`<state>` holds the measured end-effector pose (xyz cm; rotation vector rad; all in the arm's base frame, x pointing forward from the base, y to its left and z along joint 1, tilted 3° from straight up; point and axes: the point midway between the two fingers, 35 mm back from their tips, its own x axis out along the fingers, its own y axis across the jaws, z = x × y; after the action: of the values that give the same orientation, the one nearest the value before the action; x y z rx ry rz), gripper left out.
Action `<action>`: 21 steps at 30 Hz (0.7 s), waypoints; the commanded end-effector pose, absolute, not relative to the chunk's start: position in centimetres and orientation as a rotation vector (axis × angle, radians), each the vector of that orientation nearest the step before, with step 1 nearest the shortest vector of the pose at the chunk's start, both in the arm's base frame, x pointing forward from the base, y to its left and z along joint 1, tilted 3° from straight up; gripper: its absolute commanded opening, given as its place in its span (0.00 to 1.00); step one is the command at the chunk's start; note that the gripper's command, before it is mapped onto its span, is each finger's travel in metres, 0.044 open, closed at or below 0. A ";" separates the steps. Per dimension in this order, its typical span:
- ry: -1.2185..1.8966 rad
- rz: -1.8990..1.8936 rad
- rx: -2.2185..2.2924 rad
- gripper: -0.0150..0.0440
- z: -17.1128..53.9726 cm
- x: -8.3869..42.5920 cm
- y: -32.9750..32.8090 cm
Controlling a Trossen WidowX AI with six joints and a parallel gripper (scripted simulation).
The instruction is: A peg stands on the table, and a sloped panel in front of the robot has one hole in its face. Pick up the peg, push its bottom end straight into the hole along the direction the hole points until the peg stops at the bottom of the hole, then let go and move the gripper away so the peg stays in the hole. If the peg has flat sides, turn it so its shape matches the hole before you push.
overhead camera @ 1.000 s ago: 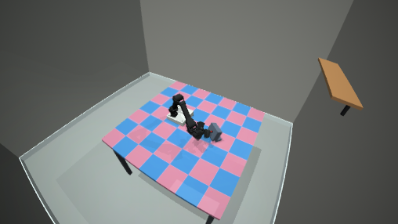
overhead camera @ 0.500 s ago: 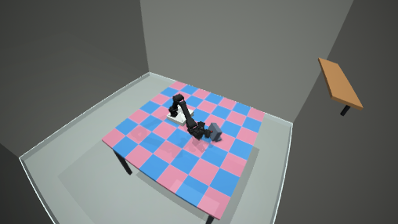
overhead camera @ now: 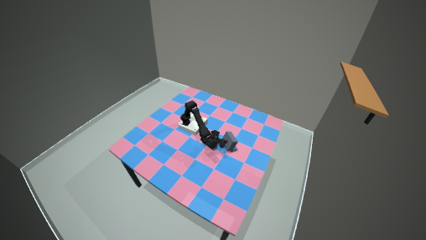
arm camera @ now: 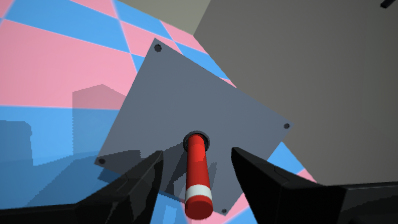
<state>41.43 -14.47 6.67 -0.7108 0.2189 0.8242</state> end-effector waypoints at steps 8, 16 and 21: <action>0.223 0.825 -0.713 1.00 6.9 40.9 -15.1; 0.228 0.826 -0.714 1.00 7.3 40.2 -15.9; 0.231 0.827 -0.714 1.00 7.5 39.7 -16.5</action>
<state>39.85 -16.13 7.20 -0.7075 0.2380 0.8269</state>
